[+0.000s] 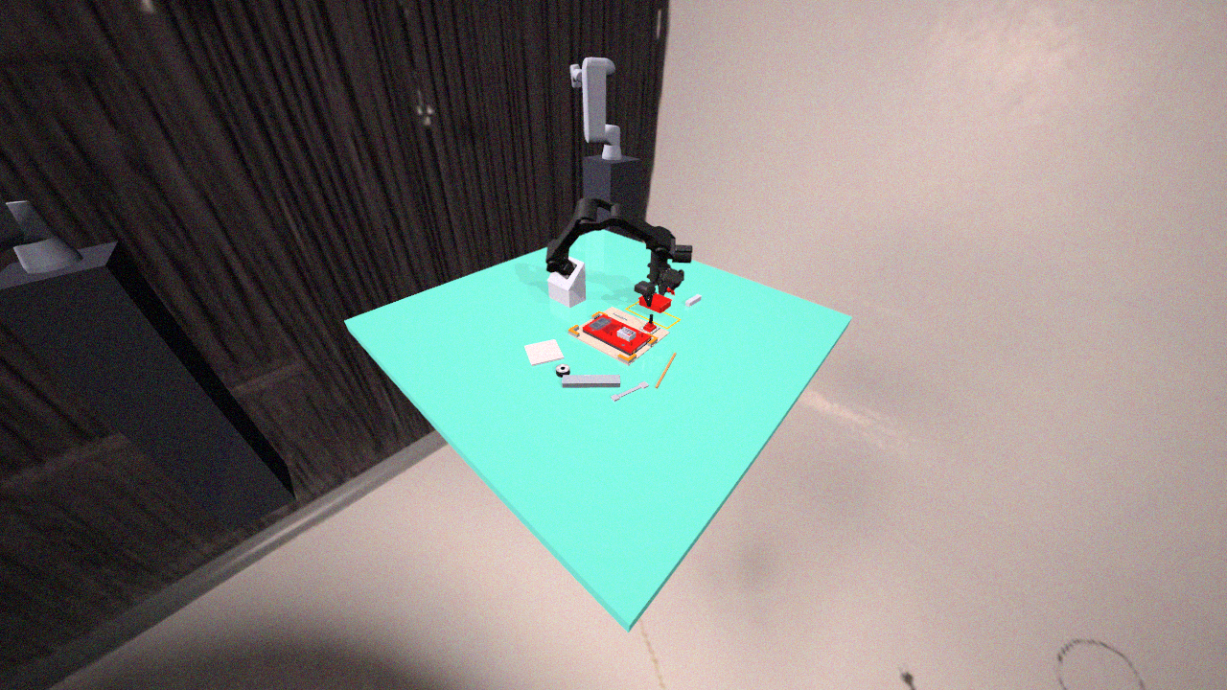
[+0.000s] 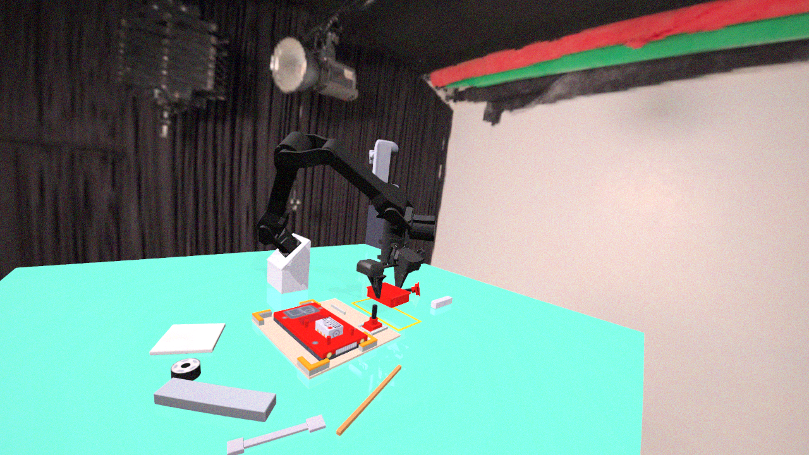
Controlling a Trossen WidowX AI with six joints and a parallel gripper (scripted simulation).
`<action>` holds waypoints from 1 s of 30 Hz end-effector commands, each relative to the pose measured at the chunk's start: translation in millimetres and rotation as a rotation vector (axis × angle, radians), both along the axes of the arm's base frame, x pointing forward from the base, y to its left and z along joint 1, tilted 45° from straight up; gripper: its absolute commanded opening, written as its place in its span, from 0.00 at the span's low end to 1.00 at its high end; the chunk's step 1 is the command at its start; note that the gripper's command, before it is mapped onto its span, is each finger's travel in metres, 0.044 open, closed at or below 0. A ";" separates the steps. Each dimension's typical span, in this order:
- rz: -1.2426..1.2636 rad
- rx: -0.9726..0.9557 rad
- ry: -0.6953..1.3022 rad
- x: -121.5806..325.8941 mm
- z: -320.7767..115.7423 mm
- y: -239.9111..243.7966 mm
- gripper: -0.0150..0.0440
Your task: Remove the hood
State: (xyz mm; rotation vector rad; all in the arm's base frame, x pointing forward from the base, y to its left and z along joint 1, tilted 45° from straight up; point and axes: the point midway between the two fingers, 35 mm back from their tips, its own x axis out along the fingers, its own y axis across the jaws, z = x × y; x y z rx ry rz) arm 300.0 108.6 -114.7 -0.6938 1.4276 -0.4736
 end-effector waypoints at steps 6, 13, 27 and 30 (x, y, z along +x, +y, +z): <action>0.004 -0.008 0.007 -2.0 -6.9 -8.3 0.25; 0.004 -0.009 0.007 -2.0 -11.5 -13.4 0.25; 0.004 -0.009 0.007 -1.7 -14.7 -16.7 0.25; 0.004 -0.009 0.007 -1.5 -15.7 -17.7 0.25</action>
